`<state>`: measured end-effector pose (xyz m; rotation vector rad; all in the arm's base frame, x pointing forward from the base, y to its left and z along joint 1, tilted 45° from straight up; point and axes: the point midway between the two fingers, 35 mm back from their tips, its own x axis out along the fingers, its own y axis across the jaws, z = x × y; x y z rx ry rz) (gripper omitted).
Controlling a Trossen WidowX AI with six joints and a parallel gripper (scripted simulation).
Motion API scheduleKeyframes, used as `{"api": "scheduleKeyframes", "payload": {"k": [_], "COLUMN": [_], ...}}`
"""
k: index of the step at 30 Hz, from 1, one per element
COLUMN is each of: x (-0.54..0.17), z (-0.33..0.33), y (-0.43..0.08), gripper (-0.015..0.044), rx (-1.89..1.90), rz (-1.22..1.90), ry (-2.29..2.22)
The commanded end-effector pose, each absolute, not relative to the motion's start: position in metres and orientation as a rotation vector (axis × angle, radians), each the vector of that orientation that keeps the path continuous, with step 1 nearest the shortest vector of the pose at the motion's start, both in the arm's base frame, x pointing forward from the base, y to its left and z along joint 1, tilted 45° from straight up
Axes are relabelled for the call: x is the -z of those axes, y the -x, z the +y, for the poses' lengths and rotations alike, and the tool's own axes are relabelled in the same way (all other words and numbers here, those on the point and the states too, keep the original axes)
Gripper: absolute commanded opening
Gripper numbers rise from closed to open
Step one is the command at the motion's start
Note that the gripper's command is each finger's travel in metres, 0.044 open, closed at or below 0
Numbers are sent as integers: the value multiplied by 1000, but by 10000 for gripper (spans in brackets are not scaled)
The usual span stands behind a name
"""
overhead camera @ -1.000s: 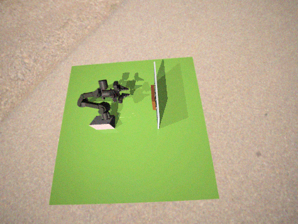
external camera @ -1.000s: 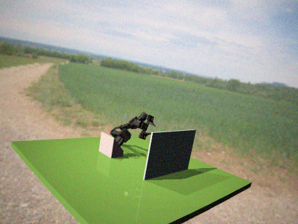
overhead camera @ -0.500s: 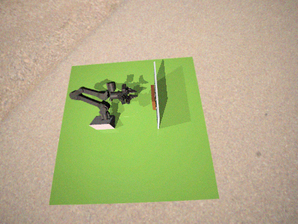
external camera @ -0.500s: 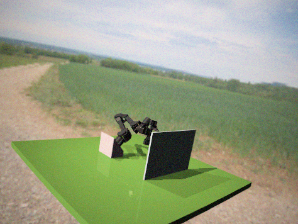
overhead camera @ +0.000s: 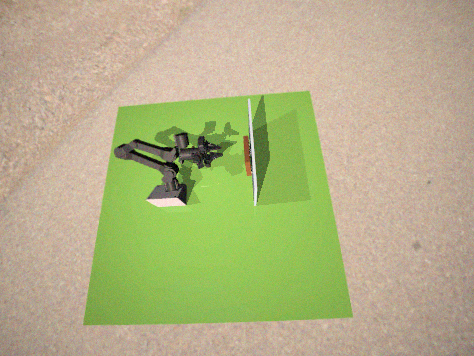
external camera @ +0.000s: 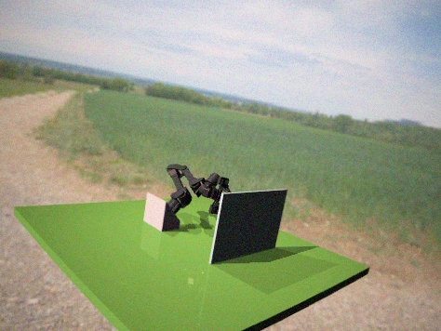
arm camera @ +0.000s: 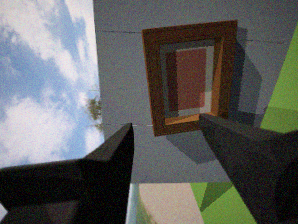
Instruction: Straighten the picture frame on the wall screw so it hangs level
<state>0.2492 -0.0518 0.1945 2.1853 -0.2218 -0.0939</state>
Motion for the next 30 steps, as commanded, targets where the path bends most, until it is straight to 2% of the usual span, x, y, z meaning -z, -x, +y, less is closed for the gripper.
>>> {"api": "scheduleKeyframes", "payload": {"k": [1, 18, 30], "x": [-193, -193, -193], "z": [-51, -66, -67], "y": [-249, -326, -327], "gripper": [260, 260, 260], "rx": [97, 92, 92], "rz": [-215, -218, -218], "ry": [-2191, -2190, -2190]}}
